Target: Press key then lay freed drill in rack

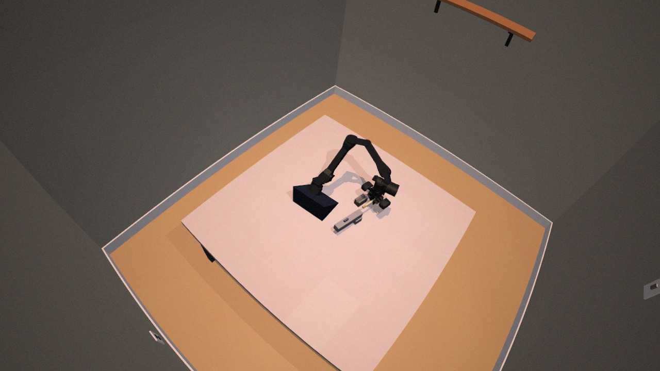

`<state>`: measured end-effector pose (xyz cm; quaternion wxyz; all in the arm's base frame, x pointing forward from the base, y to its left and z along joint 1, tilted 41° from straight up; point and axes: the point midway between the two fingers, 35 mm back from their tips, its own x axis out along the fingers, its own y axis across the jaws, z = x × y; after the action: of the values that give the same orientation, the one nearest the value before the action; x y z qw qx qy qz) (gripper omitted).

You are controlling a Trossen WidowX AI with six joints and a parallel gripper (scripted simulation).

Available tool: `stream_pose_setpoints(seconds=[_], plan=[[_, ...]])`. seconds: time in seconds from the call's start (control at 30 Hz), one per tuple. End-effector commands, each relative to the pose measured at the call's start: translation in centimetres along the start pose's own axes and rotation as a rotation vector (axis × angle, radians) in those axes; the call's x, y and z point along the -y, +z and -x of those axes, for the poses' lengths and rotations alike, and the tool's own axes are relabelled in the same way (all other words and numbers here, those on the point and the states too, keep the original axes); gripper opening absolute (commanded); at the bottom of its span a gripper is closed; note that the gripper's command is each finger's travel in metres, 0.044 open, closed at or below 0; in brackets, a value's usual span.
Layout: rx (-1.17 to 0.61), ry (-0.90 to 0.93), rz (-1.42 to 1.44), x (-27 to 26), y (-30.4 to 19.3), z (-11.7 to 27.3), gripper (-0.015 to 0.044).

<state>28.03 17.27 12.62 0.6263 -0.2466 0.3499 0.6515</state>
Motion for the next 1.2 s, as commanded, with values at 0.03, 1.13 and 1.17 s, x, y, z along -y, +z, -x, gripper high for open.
stream_pose_setpoints(seconds=[0.03, 1.13, 1.17], plan=[[0.004, -0.003, 0.008, 0.12, 0.15, 0.30, 0.0000], [0.004, -0.004, 0.008, 0.27, 0.26, 0.90, 0.0000], [0.004, -0.004, 0.008, 0.28, 0.26, 0.91, 0.0000]])
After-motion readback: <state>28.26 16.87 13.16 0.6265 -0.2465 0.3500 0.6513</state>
